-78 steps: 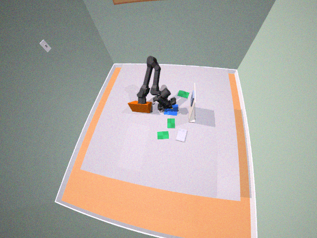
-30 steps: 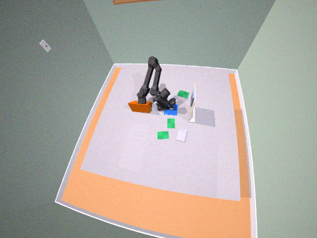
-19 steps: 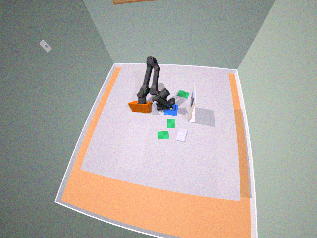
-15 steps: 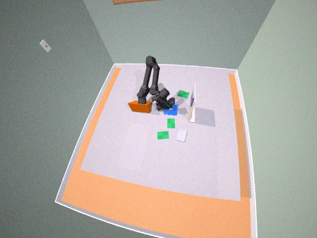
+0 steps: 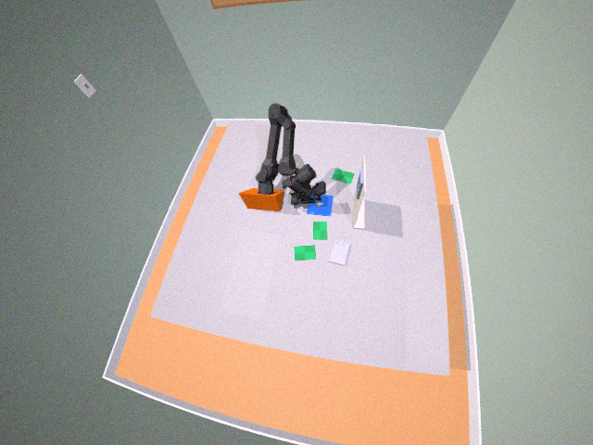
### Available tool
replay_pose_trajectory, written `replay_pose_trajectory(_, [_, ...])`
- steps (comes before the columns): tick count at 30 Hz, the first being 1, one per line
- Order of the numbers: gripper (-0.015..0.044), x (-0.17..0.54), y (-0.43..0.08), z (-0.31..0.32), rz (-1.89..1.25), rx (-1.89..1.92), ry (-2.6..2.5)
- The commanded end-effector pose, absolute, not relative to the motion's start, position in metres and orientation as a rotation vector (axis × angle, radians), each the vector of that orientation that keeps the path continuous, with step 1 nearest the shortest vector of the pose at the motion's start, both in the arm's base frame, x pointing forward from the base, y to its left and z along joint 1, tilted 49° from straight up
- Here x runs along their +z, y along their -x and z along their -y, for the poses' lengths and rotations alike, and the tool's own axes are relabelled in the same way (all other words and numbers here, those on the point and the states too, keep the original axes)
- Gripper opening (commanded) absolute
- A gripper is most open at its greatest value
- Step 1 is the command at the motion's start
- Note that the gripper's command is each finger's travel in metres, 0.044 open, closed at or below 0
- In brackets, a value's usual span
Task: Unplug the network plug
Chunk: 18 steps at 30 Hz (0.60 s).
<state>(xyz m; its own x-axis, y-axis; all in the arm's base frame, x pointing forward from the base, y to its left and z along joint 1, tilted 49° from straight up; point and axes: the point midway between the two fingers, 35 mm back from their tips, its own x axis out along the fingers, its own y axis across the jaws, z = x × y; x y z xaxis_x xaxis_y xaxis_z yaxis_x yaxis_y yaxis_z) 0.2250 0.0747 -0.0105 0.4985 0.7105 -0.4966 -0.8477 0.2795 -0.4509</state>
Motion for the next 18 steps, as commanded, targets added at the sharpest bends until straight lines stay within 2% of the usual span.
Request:
replay_pose_trajectory(1, [0.0156, -0.008, -0.225, -0.073, -0.202, 1.054, 0.748])
replay_pose_trajectory(18, [0.0156, -0.005, -0.229, -0.062, -0.214, 1.059, 0.757])
